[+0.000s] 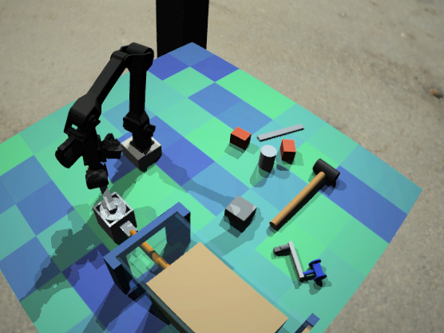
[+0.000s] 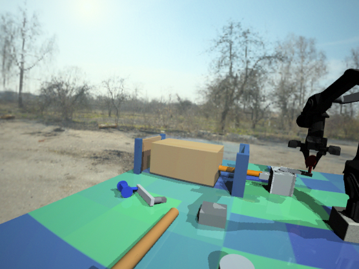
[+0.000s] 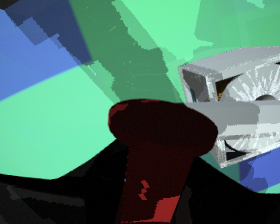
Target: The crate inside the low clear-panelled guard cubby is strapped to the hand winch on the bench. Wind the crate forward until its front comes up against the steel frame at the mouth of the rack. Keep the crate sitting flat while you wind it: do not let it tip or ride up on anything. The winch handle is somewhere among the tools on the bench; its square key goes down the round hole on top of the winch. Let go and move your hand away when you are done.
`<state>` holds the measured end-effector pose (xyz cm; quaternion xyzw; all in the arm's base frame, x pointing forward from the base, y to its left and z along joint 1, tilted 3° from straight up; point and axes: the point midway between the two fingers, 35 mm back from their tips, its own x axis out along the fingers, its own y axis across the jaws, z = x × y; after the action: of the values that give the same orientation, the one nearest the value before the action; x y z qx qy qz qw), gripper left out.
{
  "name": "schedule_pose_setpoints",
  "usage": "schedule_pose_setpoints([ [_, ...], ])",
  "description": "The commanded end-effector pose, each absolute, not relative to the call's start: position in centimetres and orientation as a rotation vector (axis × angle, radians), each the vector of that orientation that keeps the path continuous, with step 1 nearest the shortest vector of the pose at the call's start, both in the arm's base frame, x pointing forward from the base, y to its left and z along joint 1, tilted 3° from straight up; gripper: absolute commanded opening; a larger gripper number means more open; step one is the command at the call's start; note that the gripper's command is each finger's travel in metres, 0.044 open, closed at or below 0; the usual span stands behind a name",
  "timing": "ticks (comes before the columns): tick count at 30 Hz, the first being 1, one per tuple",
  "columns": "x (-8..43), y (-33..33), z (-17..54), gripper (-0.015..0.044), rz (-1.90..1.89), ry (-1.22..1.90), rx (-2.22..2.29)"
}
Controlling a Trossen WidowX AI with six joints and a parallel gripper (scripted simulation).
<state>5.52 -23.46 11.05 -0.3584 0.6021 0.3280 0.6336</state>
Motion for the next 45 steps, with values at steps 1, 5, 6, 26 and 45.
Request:
schedule_pose_setpoints([
  [1, 5.2, -25.2, 10.9, 0.0, 0.733, 1.397, -0.83],
  [5, 5.1, -25.7, 10.9, 0.0, 0.733, 1.398, -0.83],
  [6, 5.1, -25.8, 10.9, 0.0, 0.733, 1.398, -0.83],
  [26, 5.2, -28.4, 11.1, 0.0, 0.731, 1.399, -0.832],
  [45, 5.8, -30.5, 11.2, 0.0, 0.73, 1.399, -0.833],
])
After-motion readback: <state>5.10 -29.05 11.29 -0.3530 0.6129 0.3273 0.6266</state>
